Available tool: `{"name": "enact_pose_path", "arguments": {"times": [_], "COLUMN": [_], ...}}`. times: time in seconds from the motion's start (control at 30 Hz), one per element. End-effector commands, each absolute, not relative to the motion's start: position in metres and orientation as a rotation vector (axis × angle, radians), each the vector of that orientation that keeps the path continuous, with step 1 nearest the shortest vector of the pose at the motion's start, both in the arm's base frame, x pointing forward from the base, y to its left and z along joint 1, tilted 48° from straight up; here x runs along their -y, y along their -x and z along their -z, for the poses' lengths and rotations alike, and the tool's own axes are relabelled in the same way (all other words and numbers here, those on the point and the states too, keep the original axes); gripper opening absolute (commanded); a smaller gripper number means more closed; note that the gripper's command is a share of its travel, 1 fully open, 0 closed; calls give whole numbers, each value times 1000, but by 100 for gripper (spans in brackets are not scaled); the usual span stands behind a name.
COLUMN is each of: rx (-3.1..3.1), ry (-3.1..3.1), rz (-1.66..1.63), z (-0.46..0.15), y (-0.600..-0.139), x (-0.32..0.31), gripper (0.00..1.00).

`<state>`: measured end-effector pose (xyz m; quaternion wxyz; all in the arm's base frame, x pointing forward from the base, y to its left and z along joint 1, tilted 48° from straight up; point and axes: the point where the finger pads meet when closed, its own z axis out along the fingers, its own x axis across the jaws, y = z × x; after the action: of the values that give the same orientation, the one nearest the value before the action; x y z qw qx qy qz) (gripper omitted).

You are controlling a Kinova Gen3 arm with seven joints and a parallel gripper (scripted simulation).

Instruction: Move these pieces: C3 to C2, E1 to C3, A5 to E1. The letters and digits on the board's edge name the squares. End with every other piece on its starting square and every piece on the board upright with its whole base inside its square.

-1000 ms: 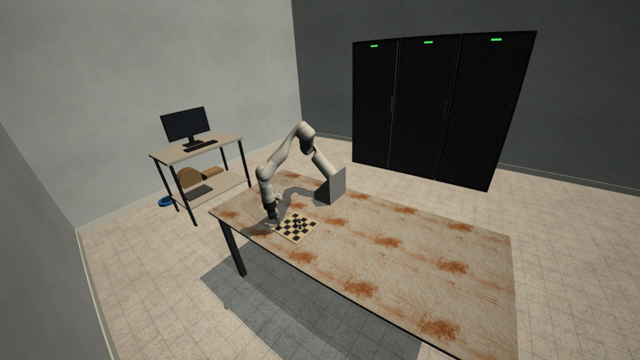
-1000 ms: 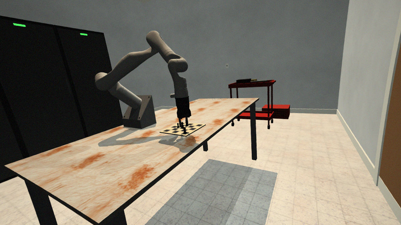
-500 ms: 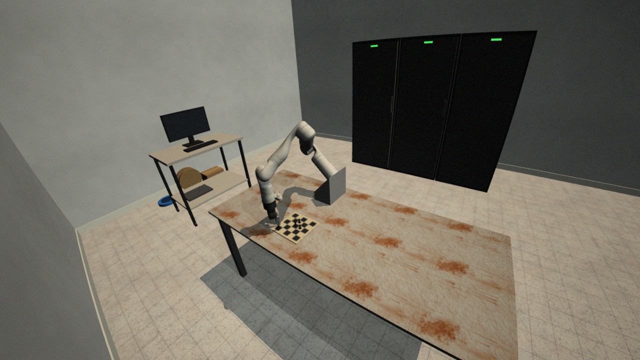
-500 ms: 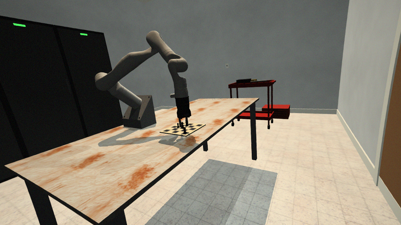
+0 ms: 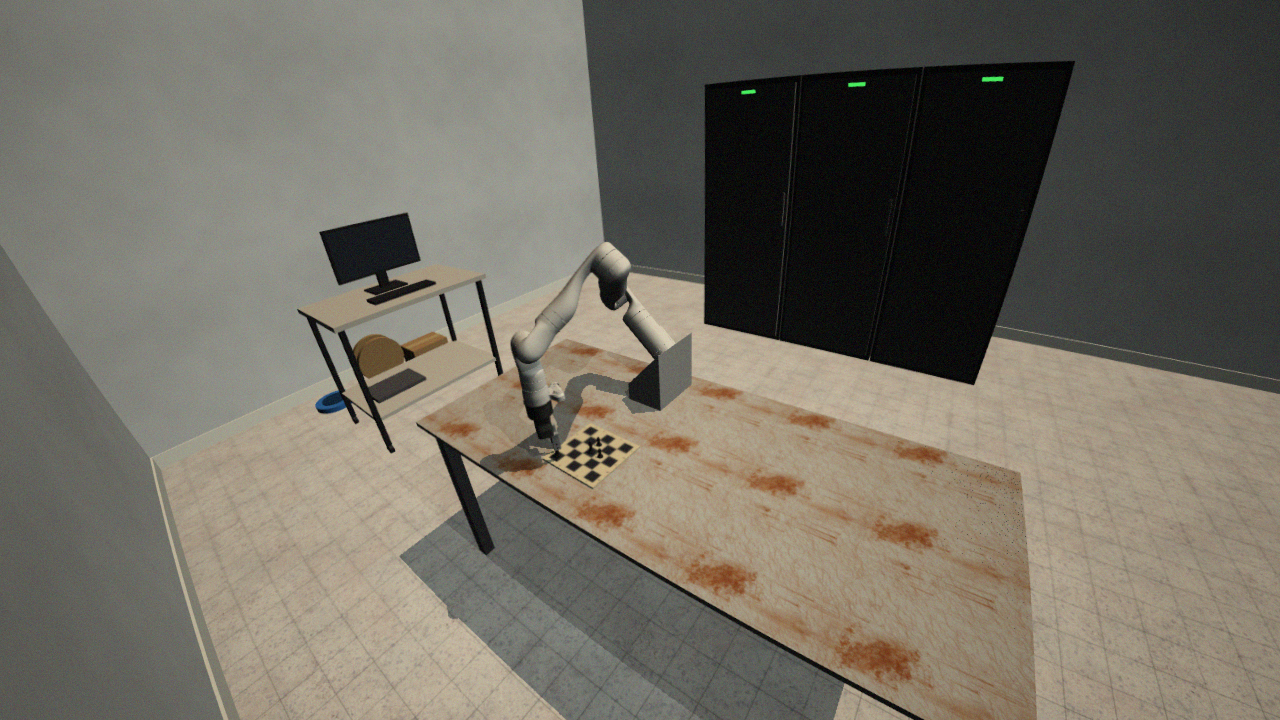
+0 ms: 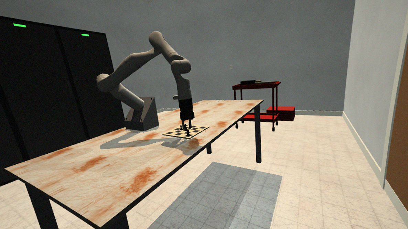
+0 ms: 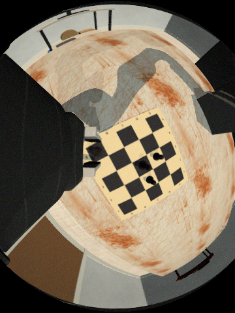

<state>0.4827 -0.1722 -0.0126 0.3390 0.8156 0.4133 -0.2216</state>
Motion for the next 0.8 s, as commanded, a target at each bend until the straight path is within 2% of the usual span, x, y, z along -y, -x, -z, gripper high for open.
{"name": "enact_pose_path", "arguments": {"times": [0.0, 0.77], "rx": [-1084, -1085], "ry": [-2121, -2120], "rz": [572, 572], "z": [12, 12], "y": [-485, -487], "x": [173, 173], "gripper": [73, 73]}}
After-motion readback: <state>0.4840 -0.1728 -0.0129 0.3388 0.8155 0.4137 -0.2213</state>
